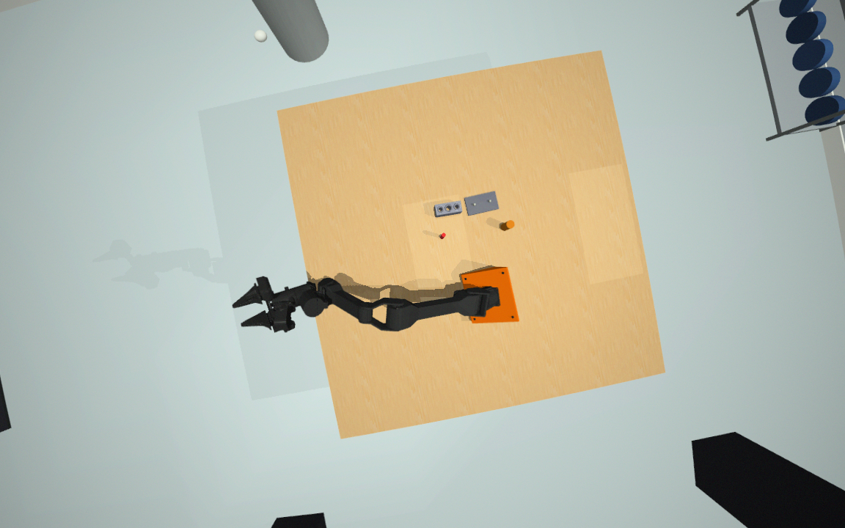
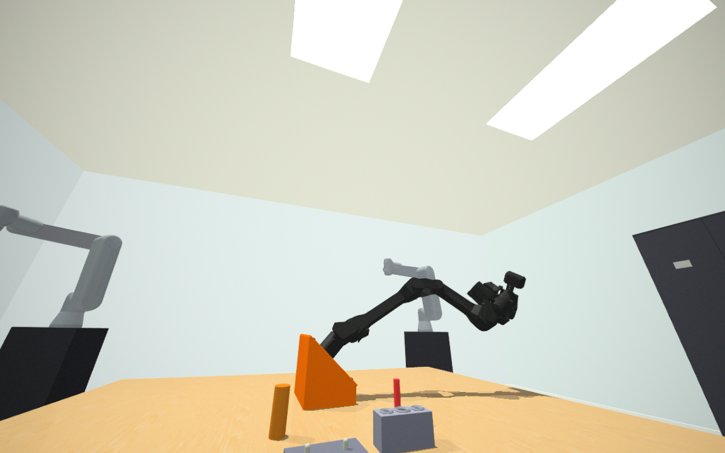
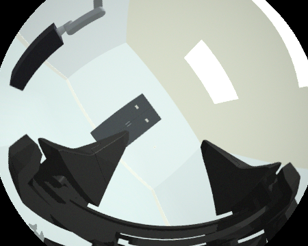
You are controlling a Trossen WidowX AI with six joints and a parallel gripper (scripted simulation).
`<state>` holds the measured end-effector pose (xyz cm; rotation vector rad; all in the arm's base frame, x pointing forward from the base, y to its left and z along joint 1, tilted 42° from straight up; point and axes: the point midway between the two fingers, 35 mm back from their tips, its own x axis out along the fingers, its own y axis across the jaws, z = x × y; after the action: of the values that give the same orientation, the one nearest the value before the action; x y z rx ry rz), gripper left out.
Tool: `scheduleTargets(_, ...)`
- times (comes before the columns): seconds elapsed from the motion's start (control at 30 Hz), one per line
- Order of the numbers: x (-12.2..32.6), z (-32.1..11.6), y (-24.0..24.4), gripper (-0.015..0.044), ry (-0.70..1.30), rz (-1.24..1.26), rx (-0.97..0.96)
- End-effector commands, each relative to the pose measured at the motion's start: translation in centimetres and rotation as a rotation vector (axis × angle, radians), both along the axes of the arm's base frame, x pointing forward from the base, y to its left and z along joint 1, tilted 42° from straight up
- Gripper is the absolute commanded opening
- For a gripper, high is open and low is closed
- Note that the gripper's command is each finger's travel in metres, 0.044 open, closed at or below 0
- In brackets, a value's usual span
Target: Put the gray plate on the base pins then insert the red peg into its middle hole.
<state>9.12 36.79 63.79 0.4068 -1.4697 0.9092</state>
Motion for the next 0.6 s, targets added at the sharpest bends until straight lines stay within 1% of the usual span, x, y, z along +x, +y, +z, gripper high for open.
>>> scheduleTargets(0.0,0.0,0.0,0.0,0.0426,0.0,0.0,0.0)
scheduleTargets(0.03,0.1,0.0,0.1,0.044,0.0,-0.003,-0.004)
scheduleTargets(0.13,1.4,-0.5,0.9,0.044,0.0,-0.049,-0.057)
scheduleTargets(0.37,7.5,-3.6,4.0,0.044,0.009,-0.237,-0.292)
scheduleTargets(0.57,15.7,-9.3,6.2,0.044,0.046,-0.446,-0.584)
